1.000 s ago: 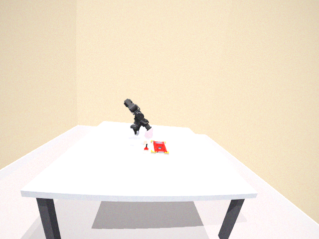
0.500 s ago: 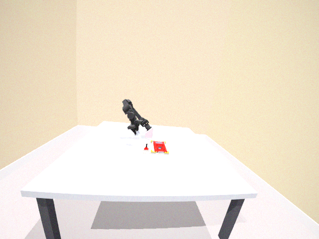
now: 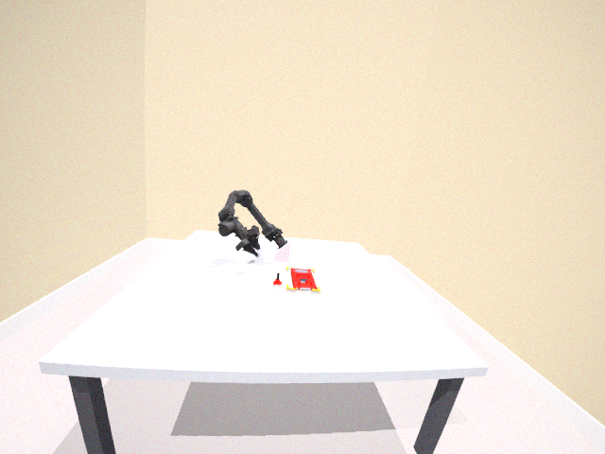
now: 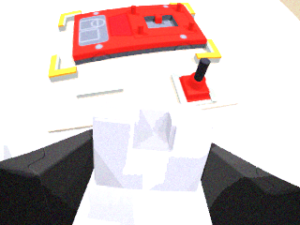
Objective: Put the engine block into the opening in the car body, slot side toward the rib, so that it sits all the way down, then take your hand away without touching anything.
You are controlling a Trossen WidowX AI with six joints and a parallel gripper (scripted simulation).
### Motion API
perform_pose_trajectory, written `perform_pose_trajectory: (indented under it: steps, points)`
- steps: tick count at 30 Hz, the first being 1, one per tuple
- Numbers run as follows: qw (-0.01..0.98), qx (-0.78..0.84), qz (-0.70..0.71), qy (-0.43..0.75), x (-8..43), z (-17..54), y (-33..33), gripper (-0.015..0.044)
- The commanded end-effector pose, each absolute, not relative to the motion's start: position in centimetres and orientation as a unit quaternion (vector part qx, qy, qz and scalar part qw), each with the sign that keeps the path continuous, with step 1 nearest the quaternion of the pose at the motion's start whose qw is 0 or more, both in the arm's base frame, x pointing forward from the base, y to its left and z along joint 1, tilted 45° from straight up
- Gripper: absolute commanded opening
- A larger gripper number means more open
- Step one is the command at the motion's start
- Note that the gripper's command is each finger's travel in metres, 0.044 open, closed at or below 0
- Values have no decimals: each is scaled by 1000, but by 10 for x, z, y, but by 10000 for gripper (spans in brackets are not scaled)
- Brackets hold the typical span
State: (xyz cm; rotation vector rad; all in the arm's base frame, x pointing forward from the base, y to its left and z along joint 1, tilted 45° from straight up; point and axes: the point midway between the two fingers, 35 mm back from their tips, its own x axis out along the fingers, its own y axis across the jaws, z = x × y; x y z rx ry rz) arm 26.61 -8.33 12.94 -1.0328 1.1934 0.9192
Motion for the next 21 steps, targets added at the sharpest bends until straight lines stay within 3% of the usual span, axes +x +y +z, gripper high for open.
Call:
perform_pose_trajectory:
  steps: [1, 21]
  points:
    - [633, -443, 410, 485, 267, 134, -84, 0]
    - [656, -422, 432, 453, 261, 107, -114, 0]
